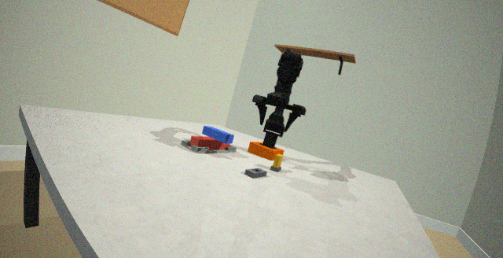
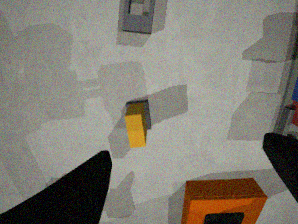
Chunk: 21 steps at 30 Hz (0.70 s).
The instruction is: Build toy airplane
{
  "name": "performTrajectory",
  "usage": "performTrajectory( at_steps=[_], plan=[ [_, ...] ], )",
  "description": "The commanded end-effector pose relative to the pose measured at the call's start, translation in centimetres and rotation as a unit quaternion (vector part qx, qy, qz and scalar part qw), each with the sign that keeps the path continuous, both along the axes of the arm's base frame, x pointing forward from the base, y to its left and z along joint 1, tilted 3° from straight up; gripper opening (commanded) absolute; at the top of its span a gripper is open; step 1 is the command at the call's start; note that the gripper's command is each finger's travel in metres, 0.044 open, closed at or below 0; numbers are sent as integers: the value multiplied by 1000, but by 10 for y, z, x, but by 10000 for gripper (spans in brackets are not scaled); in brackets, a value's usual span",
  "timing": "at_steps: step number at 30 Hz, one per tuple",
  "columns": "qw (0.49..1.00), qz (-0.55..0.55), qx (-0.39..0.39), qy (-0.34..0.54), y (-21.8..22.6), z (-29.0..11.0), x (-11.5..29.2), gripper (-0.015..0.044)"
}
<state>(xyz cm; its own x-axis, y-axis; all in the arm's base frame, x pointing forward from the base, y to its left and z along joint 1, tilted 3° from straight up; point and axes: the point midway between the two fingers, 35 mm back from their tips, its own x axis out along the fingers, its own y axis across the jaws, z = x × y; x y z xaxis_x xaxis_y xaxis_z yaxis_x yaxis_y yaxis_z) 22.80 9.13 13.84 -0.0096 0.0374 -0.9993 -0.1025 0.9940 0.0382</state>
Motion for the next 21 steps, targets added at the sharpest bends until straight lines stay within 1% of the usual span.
performTrajectory(
  at_steps=[1,6,11,21],
  plan=[
    [1000,-2,5,3,34,1,-27,440],
    [1000,-2,5,4,40,-1,-32,440],
    [1000,-2,6,4,42,-53,-33,440],
    [1000,-2,6,4,43,-71,-33,440]
  ],
)
